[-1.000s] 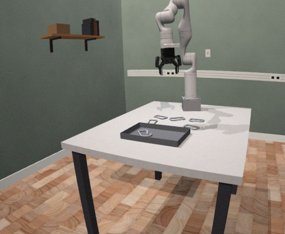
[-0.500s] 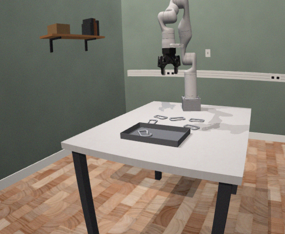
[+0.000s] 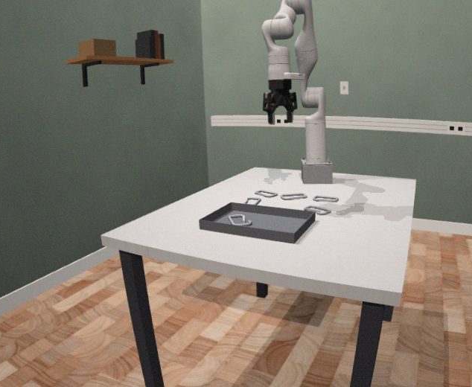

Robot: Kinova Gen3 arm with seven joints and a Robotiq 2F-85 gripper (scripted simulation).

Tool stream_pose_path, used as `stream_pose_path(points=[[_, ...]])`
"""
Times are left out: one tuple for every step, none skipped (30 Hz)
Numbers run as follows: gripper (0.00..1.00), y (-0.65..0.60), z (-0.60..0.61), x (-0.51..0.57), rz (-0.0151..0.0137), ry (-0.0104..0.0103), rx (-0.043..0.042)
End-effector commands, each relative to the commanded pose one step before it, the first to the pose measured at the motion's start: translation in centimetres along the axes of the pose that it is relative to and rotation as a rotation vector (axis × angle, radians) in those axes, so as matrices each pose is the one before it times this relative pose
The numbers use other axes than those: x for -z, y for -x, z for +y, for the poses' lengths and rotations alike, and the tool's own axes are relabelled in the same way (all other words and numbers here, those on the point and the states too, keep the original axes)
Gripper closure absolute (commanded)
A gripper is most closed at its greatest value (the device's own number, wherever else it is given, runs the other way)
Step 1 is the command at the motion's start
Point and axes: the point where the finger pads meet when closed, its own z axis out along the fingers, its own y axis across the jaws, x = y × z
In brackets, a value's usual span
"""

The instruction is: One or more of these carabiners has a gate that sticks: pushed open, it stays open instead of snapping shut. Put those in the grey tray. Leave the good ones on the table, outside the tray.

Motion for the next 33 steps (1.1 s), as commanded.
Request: stream_pose_path(points=[[0.00, 0.095, 0.134, 0.179, 0.00176, 0.00899, 0.01244], [0.00, 0.000, 0.000, 0.000, 0.00000, 0.00000, 0.00000], [0.00, 0.000, 0.000, 0.000, 0.00000, 0.00000, 0.00000], [0.00, 0.000, 0.000, 0.000, 0.00000, 0.00000, 0.00000], [0.00, 0.000, 0.000, 0.000, 0.00000, 0.00000, 0.00000], [0.00, 0.000, 0.000, 0.000, 0.00000, 0.00000, 0.00000], [0.00, 0.000, 0.000, 0.000, 0.00000, 0.00000, 0.00000], [0.00, 0.000, 0.000, 0.000, 0.00000, 0.00000, 0.00000], [0.00, -3.904, -1.195, -4.593, -0.00067, -0.00666, -0.00982], [0.00, 0.000, 0.000, 0.000, 0.00000, 0.00000, 0.00000], [0.00, 0.000, 0.000, 0.000, 0.00000, 0.00000, 0.00000], [0.00, 0.000, 0.000, 0.000, 0.00000, 0.00000, 0.00000], [0.00, 0.000, 0.000, 0.000, 0.00000, 0.00000, 0.00000], [0.00, 0.000, 0.000, 0.000, 0.00000, 0.00000, 0.00000], [0.00, 0.000, 0.000, 0.000, 0.00000, 0.00000, 0.00000], [0.00, 0.000, 0.000, 0.000, 0.00000, 0.00000, 0.00000], [0.00, 0.000, 0.000, 0.000, 0.00000, 0.00000, 0.00000], [0.00, 0.000, 0.000, 0.000, 0.00000, 0.00000, 0.00000], [0.00, 0.000, 0.000, 0.000, 0.00000, 0.00000, 0.00000], [0.00, 0.000, 0.000, 0.000, 0.00000, 0.00000, 0.00000], [0.00, 0.000, 0.000, 0.000, 0.00000, 0.00000, 0.00000], [0.00, 0.000, 0.000, 0.000, 0.00000, 0.00000, 0.00000], [0.00, 0.000, 0.000, 0.000, 0.00000, 0.00000, 0.00000], [0.00, 0.000, 0.000, 0.000, 0.00000, 0.00000, 0.00000], [0.00, 0.000, 0.000, 0.000, 0.00000, 0.00000, 0.00000], [0.00, -3.740, -1.039, -4.232, 0.00379, 0.00202, 0.00449], [0.00, 0.000, 0.000, 0.000, 0.00000, 0.00000, 0.00000], [0.00, 0.000, 0.000, 0.000, 0.00000, 0.00000, 0.00000], [0.00, 0.000, 0.000, 0.000, 0.00000, 0.00000, 0.00000], [0.00, 0.000, 0.000, 0.000, 0.00000, 0.00000, 0.00000], [0.00, 0.000, 0.000, 0.000, 0.00000, 0.00000, 0.00000], [0.00, 0.000, 0.000, 0.000, 0.00000, 0.00000, 0.00000], [0.00, 0.000, 0.000, 0.000, 0.00000, 0.00000, 0.00000]])
